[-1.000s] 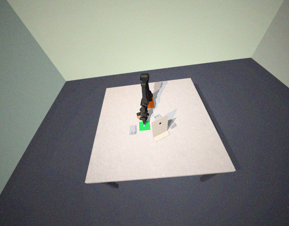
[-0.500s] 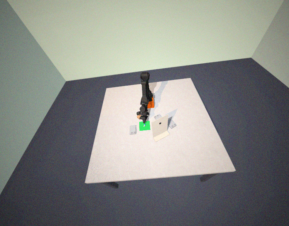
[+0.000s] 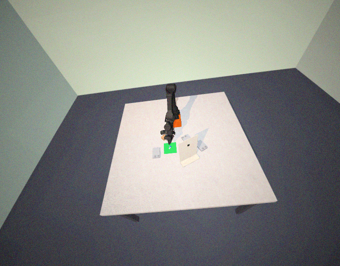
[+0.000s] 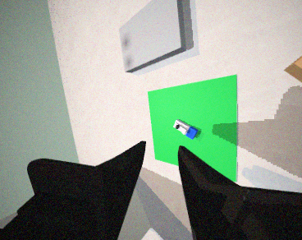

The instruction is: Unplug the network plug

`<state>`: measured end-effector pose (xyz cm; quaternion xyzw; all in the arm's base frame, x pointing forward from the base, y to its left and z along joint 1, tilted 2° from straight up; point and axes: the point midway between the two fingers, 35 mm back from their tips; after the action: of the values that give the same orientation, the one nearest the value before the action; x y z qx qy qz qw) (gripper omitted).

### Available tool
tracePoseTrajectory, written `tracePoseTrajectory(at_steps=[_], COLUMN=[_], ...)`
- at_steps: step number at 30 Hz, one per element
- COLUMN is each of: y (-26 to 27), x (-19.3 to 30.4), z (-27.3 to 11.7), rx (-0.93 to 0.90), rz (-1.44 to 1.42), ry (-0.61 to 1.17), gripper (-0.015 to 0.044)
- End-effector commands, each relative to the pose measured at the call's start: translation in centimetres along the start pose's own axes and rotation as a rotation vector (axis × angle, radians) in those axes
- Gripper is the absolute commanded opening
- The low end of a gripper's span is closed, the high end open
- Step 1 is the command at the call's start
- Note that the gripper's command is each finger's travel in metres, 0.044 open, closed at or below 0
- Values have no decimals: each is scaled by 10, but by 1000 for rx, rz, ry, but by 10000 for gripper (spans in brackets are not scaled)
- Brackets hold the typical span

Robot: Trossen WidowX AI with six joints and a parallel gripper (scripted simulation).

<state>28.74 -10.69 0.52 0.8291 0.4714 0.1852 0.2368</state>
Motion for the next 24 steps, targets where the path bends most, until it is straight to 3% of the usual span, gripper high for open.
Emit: tracePoseTrajectory(at_steps=[1, 24], y=[5, 19], x=[0, 3], z=[-5, -30], rx=[-6, -6], rz=[5, 5], ry=[-2, -2], gripper=[156, 156])
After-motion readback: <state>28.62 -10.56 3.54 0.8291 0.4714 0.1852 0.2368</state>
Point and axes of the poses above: the point midway between the two fingers, 35 mm back from their tips, its own z axis out along the fingers, its own y axis across the jaws, x = y × z, and after that the axes turned 11 degrees about z, right-handed
